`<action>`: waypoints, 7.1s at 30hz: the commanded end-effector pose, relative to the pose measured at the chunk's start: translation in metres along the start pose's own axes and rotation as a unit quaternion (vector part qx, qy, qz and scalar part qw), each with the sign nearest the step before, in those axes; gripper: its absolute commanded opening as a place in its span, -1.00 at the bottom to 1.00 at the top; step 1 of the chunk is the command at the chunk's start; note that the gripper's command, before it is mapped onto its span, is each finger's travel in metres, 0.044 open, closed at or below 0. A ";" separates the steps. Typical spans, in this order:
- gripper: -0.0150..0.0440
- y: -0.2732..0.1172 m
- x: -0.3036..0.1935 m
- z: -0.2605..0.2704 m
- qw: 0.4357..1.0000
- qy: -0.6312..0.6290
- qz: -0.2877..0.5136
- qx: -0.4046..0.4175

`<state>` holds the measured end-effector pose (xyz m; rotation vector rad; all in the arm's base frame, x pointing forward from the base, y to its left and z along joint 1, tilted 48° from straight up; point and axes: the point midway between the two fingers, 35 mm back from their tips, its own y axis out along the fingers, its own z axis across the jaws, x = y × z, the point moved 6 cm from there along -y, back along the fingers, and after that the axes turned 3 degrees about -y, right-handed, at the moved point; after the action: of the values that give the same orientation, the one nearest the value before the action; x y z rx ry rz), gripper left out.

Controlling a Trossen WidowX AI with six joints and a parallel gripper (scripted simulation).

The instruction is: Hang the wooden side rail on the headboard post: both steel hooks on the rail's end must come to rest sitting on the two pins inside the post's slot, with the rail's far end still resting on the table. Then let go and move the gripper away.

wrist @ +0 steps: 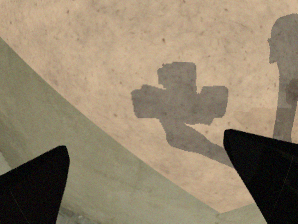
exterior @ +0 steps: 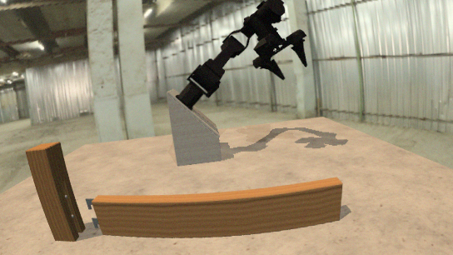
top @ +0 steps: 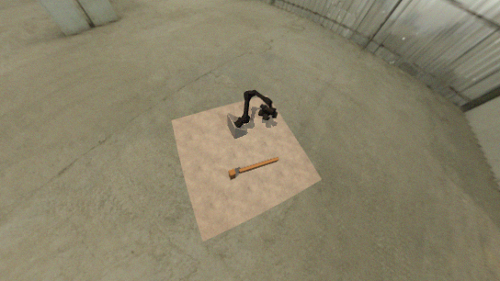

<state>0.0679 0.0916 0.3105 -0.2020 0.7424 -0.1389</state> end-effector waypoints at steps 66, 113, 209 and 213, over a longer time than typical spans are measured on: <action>1.00 -0.078 0.436 -0.063 0.013 -0.901 0.099 -0.423; 1.00 -0.083 0.480 -0.124 -0.027 -0.865 0.167 -0.473; 1.00 -0.043 0.479 -0.085 0.800 -0.073 -0.538 -0.256; 1.00 -0.043 0.493 -0.078 0.809 -0.194 -0.434 -0.346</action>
<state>0.3572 -0.0549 -0.0572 -1.1820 0.3723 -0.9197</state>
